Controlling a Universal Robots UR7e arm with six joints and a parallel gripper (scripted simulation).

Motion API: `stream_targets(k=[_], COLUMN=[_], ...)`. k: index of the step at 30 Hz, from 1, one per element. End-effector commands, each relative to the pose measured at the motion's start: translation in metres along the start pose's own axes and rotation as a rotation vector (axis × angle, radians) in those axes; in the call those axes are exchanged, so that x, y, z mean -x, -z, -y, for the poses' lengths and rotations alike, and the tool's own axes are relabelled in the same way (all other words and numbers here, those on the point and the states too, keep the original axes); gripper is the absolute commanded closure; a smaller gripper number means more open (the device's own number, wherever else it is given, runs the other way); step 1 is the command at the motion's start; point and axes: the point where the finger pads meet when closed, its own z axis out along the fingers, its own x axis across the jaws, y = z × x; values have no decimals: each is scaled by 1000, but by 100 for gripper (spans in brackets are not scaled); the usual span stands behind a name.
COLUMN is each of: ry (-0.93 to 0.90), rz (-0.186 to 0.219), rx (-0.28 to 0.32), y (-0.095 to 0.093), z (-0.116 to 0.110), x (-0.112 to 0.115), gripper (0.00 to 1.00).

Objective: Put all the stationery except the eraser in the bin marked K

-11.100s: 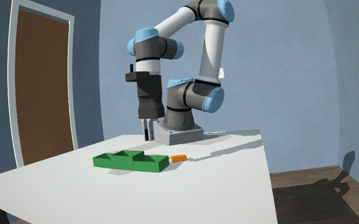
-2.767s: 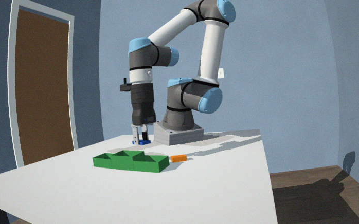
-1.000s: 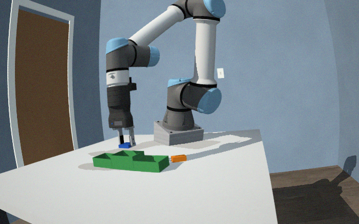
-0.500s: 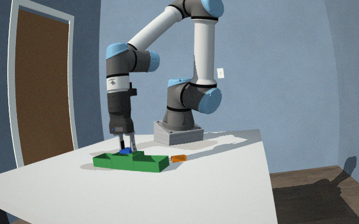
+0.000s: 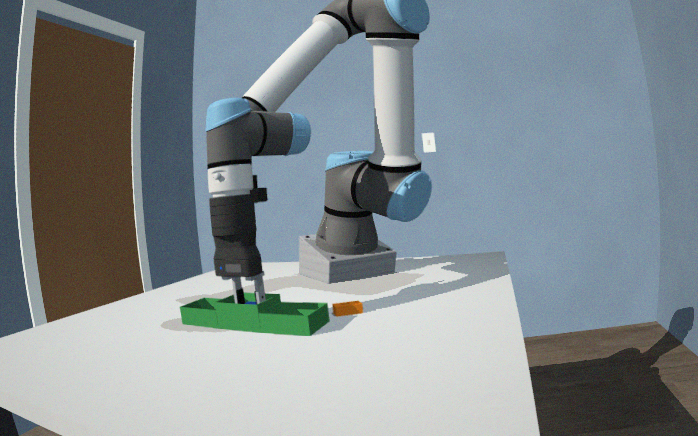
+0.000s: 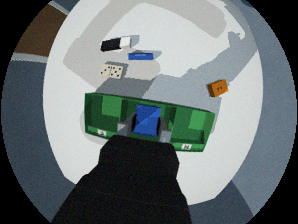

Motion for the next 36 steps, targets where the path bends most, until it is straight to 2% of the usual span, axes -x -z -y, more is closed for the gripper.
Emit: stream_targets(k=[1, 13, 14, 36], ry=[0, 0, 0, 0], rz=[1, 1, 1, 1], rx=[2, 2, 1, 2], y=[-7, -7, -7, -3], z=[-1, -1, -1, -1], x=[0, 0, 0, 0], gripper=[30, 30, 13, 13])
